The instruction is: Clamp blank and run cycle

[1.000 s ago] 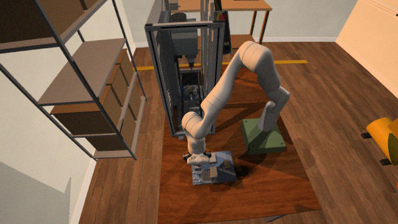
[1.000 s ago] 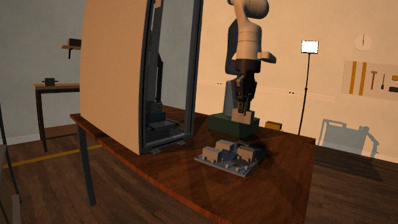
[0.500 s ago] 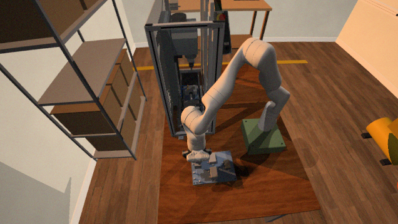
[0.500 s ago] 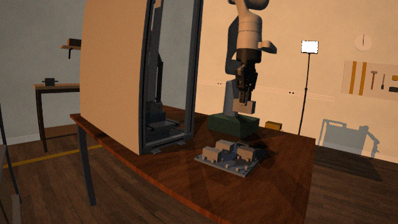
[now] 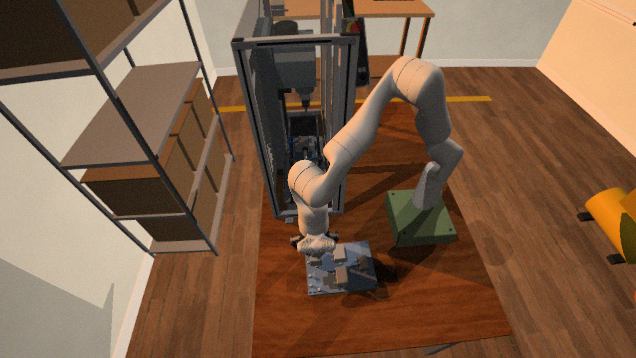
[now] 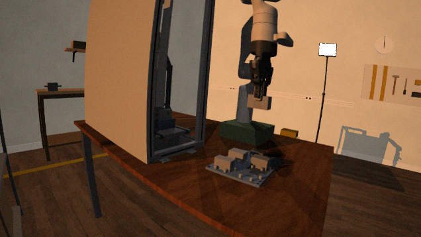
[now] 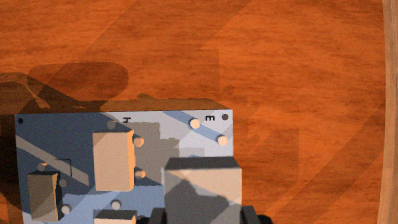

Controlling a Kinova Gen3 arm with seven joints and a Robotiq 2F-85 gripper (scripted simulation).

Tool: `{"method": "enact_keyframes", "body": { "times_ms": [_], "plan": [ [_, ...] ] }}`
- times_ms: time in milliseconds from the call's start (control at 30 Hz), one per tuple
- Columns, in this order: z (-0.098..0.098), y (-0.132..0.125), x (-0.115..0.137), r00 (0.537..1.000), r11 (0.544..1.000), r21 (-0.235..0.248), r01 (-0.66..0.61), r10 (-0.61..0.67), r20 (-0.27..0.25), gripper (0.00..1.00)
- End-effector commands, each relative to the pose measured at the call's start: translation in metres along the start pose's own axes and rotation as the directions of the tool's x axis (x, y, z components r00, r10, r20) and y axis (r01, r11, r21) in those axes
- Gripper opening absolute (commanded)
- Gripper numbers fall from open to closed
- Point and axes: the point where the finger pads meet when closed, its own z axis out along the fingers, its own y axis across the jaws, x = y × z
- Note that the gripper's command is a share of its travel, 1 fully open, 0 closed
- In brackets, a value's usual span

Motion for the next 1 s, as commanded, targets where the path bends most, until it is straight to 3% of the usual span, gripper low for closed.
{"method": "enact_keyframes", "body": {
  "times_ms": [0, 67, 233, 633, 800, 967],
  "plan": [
    [-0.001, 0.000, 0.000, 1.000, 1.000, -0.002, 0.000, 0.000, -0.001, 0.10],
    [-0.001, 0.000, 0.000, 1.000, 1.000, -0.002, 0.000, 0.000, -0.001, 0.10],
    [-0.001, -0.050, 0.002, 1.000, 1.000, -0.002, 0.000, 0.000, -0.001, 0.10],
    [-0.001, -0.050, 0.002, 1.000, 1.000, -0.002, 0.000, 0.000, -0.001, 0.10],
    [-0.001, -0.100, 0.004, 1.000, 1.000, -0.002, 0.000, 0.000, -0.001, 0.10],
    [-0.001, -0.100, 0.004, 1.000, 1.000, -0.002, 0.000, 0.000, -0.001, 0.10]
  ]
}}
